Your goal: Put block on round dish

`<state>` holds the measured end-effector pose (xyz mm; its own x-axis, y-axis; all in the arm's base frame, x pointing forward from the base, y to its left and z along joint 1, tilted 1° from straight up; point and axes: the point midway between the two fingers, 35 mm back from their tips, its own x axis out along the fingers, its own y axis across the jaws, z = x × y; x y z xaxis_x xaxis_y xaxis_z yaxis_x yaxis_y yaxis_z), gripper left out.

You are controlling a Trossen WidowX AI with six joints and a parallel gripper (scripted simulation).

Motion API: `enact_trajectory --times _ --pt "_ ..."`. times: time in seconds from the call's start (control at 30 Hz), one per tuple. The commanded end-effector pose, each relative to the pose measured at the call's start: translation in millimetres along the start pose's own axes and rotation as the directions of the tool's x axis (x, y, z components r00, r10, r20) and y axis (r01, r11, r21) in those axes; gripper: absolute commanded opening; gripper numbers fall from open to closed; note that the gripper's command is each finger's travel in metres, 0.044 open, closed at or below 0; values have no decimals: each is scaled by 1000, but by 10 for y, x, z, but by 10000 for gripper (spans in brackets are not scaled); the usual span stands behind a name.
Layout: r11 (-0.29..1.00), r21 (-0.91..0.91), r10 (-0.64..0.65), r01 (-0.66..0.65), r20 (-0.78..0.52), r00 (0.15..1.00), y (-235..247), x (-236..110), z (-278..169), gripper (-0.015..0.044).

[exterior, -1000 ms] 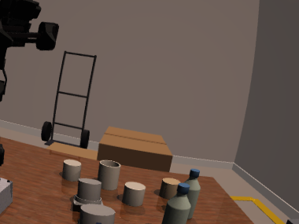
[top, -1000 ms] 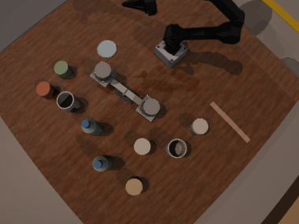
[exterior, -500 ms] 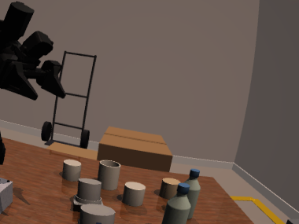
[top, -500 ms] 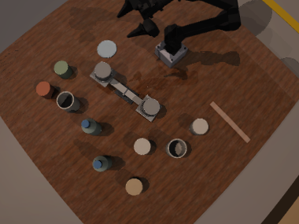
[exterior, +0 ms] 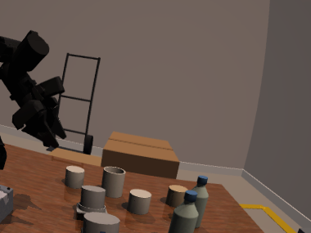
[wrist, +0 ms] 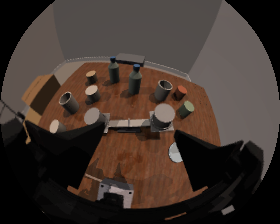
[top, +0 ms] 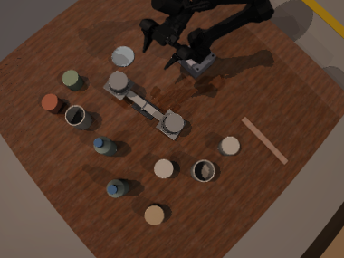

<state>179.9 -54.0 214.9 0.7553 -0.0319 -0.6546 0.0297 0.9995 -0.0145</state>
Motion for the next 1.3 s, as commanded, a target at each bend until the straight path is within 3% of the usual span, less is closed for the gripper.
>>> enact_trajectory --times 0.0,0.17,0.6,1.0,1.27 --pt "996 -58 67 -69 -43 997 120 97 -112 440" --pt "996 -41 75 -78 -54 996 131 114 -112 440" --pt "937 340 160 -78 -221 962 266 366 0 440" --pt "824 565 202 46 -368 908 517 666 98 440" --pt "715 670 199 201 -470 860 727 882 111 440"
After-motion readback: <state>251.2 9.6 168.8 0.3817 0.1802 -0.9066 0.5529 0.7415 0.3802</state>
